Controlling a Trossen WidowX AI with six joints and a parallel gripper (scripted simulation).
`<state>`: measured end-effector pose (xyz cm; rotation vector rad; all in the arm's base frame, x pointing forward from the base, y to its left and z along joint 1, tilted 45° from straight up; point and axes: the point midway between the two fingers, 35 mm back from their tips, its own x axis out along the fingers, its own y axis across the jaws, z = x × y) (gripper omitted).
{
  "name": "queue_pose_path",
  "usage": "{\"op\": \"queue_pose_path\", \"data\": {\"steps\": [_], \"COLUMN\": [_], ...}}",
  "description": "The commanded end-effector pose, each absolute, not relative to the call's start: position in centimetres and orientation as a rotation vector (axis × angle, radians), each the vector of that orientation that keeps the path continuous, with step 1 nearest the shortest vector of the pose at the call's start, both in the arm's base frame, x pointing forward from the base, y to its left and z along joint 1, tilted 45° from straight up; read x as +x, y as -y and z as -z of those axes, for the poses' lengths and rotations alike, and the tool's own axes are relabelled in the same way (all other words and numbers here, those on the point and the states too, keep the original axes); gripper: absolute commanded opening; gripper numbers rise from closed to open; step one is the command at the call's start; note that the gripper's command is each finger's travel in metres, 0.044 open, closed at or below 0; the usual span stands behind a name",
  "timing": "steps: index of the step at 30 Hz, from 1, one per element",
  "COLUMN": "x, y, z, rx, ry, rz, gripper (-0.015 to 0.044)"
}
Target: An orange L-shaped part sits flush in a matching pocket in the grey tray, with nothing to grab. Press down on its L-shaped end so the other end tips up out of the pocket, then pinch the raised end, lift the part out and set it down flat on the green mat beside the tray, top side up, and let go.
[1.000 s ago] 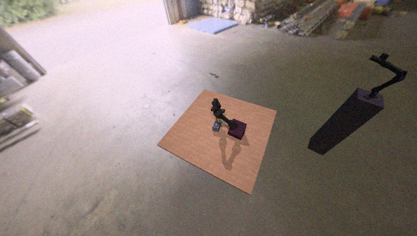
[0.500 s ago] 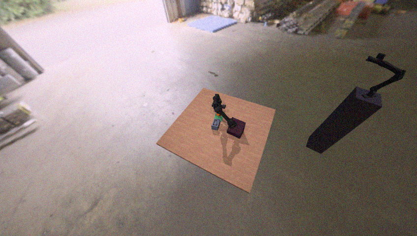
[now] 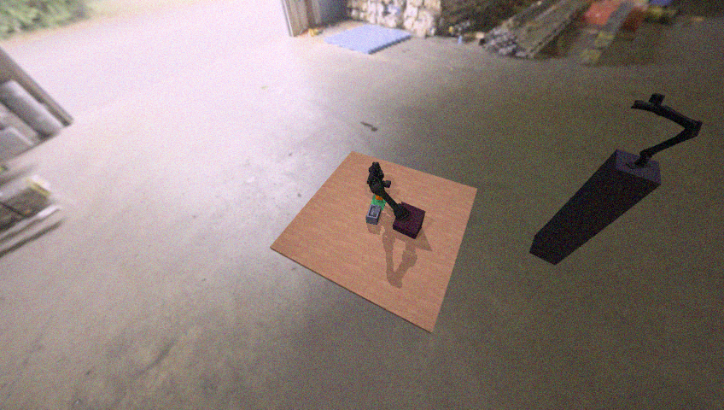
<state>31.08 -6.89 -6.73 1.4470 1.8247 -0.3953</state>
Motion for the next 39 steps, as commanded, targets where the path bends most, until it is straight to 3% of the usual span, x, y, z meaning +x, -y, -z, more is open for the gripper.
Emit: {"op": "queue_pose_path", "data": {"steps": [1,39], "x": [30.9,30.5], "y": [6.2,2.1], "z": [7.3,11.4], "rx": [1.451,1.453], "ry": [-1.833,-1.834], "rz": [0.395,0.393], "gripper": [0.0000,0.0000]}}
